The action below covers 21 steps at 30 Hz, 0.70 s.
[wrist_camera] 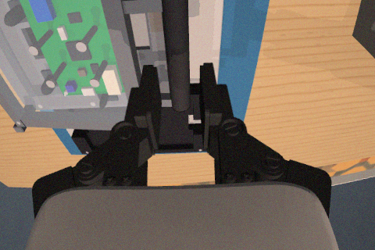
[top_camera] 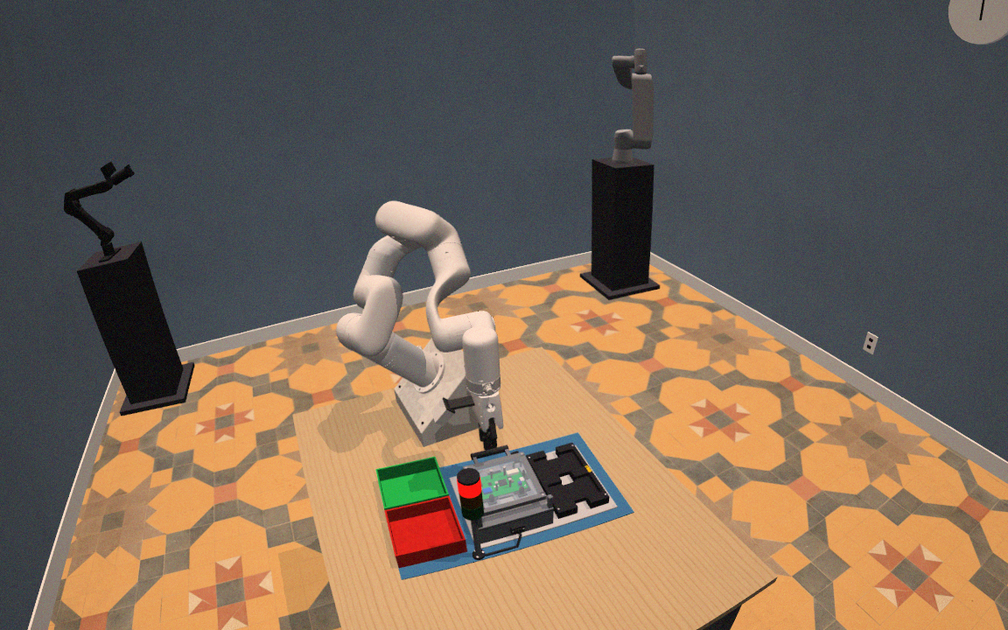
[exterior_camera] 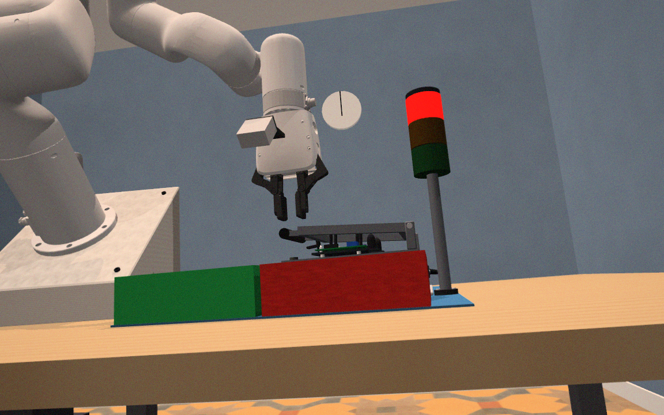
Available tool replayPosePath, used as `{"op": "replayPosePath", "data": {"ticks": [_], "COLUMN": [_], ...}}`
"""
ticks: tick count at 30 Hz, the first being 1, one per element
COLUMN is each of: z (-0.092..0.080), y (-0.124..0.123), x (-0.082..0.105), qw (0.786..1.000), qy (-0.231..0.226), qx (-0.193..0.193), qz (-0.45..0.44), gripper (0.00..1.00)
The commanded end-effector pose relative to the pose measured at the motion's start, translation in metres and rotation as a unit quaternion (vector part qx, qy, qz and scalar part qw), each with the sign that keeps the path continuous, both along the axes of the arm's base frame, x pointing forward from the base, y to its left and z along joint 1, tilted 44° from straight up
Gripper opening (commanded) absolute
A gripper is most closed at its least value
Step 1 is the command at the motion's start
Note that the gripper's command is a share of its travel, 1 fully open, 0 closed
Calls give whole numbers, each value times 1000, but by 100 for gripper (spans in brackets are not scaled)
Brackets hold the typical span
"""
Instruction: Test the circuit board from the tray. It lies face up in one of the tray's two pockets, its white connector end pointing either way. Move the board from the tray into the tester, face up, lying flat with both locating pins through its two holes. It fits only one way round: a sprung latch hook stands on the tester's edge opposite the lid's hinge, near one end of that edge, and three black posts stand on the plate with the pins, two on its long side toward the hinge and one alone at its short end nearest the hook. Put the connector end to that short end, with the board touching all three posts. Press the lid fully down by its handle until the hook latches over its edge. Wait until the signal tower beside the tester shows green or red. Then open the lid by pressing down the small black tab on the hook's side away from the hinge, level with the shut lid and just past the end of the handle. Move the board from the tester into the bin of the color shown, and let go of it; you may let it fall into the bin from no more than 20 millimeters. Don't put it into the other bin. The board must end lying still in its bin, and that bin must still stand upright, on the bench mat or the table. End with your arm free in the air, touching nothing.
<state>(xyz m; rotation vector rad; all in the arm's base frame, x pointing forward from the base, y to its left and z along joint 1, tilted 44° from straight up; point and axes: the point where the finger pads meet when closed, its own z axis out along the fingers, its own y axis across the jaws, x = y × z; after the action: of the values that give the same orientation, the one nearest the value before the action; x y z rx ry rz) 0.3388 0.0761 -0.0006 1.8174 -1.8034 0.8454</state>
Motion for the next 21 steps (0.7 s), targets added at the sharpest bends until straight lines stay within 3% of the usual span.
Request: {"op": "replayPosePath", "data": {"ticks": [1, 21], "z": [0, -8], "y": [1, -6], "x": [1, 3], "qw": [1000, 1000], "qy": [-1, -1], "qx": [1, 1], "qz": [1, 1], "gripper": [27, 27]}}
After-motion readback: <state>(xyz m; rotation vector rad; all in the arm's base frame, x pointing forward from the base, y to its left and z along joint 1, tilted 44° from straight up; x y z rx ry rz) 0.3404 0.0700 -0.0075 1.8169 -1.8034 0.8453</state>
